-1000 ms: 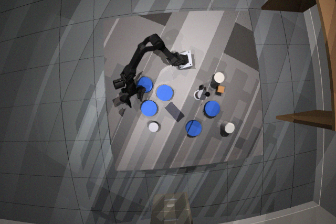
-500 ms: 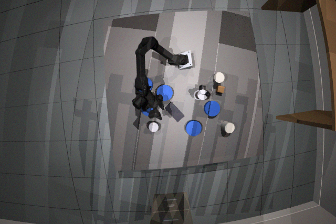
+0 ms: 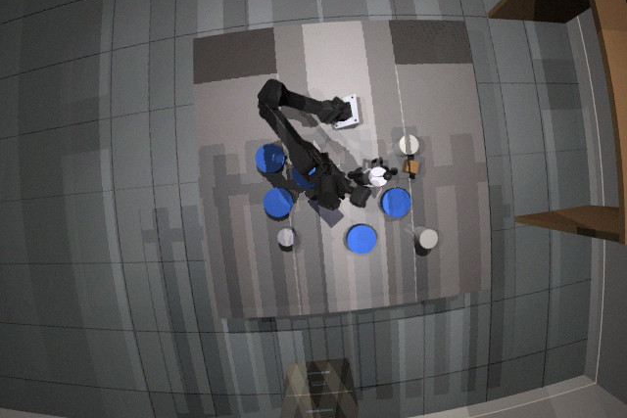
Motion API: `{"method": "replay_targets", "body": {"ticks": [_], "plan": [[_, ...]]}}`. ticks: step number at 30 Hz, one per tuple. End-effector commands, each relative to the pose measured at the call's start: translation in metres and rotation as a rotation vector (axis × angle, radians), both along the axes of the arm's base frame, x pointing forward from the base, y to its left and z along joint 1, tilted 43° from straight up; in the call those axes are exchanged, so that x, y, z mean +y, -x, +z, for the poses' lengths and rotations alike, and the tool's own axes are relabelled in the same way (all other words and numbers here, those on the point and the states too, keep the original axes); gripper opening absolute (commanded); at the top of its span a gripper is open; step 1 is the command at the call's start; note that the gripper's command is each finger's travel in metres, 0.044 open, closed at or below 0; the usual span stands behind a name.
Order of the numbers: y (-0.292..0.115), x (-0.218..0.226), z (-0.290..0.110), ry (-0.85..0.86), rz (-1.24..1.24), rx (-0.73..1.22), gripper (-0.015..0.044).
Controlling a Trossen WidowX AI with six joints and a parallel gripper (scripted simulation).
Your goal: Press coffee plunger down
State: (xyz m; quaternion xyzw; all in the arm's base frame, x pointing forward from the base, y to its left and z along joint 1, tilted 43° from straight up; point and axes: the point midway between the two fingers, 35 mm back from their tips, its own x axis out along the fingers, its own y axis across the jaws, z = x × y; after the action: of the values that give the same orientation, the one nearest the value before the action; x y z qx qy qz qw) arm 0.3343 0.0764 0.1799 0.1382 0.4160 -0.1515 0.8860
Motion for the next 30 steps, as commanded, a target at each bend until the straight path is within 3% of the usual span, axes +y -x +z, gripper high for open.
{"method": "replay_targets", "body": {"ticks": [1,14,30], "plan": [[0.016,0.038,-0.010,0.168,0.170,0.032,0.0440],[0.098,0.156,-0.014,0.831,0.716,-0.085,0.0440],[0.101,0.116,-0.058,0.841,0.721,-0.091,0.0440]]}}
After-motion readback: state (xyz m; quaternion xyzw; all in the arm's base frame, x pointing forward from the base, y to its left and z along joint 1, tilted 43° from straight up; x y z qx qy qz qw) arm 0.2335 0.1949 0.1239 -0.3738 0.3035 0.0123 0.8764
